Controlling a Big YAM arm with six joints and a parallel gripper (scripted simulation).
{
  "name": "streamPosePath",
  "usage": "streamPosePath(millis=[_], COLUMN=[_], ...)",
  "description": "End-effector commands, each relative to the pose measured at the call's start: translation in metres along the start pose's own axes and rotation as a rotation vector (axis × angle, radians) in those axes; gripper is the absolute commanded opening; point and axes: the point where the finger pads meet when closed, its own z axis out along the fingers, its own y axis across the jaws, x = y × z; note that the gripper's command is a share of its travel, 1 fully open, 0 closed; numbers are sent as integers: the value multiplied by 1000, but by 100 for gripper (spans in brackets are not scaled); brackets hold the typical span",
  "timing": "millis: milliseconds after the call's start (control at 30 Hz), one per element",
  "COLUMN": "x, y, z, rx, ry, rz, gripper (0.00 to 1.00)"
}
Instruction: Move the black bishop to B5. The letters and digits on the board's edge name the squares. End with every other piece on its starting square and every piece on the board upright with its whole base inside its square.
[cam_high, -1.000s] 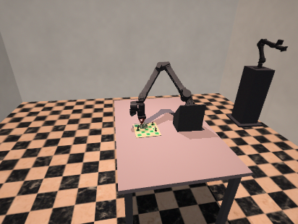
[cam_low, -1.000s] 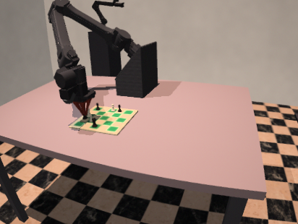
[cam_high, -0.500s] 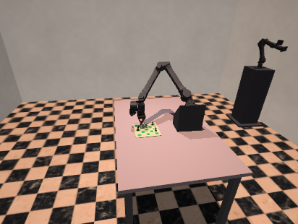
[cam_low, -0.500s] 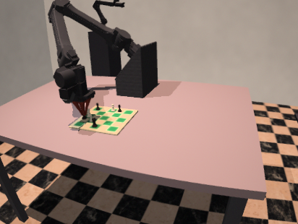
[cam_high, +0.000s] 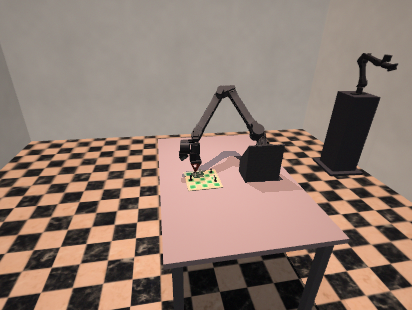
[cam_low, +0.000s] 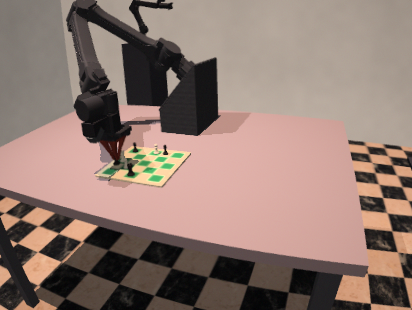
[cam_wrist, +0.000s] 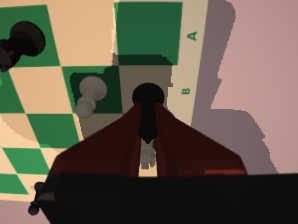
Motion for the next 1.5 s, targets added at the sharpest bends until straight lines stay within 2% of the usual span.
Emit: streamPosePath(millis=[0, 1467], x=[-1, -6], y=[0, 0], z=[-2, -2], rx=[-3, -3], ry=[-5, -5], rz=[-8, -12], gripper=[0, 0])
